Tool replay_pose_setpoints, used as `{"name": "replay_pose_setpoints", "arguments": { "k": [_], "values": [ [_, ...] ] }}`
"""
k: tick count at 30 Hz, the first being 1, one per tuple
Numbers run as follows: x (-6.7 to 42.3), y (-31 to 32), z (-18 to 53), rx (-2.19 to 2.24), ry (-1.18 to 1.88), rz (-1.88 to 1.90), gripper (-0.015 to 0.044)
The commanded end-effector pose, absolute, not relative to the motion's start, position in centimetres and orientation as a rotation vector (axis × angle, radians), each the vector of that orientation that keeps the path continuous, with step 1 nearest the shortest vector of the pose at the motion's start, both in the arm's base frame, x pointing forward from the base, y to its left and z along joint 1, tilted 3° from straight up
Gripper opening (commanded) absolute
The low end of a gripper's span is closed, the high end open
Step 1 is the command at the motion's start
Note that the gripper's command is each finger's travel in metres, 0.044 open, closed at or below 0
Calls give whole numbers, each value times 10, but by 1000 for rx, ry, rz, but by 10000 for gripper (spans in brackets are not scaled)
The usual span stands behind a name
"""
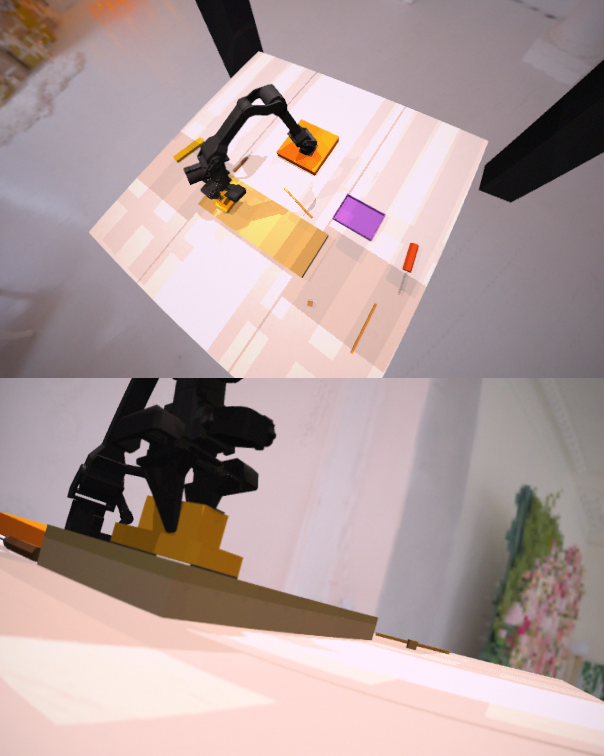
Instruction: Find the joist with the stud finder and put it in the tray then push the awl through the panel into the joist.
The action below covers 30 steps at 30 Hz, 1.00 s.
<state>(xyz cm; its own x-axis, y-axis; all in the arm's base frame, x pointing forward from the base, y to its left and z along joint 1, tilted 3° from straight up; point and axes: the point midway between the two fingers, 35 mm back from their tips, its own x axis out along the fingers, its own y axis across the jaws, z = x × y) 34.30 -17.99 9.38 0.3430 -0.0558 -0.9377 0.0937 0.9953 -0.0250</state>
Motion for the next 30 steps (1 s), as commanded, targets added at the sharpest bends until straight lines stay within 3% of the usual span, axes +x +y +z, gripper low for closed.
{"name": "replay_pose_setpoints", "arguments": {
  "k": [1,30],
  "values": [
    [343,-173,93,37,1218,-98,0],
    [347,-131,92,40,1218,-95,0]
  ]
}}
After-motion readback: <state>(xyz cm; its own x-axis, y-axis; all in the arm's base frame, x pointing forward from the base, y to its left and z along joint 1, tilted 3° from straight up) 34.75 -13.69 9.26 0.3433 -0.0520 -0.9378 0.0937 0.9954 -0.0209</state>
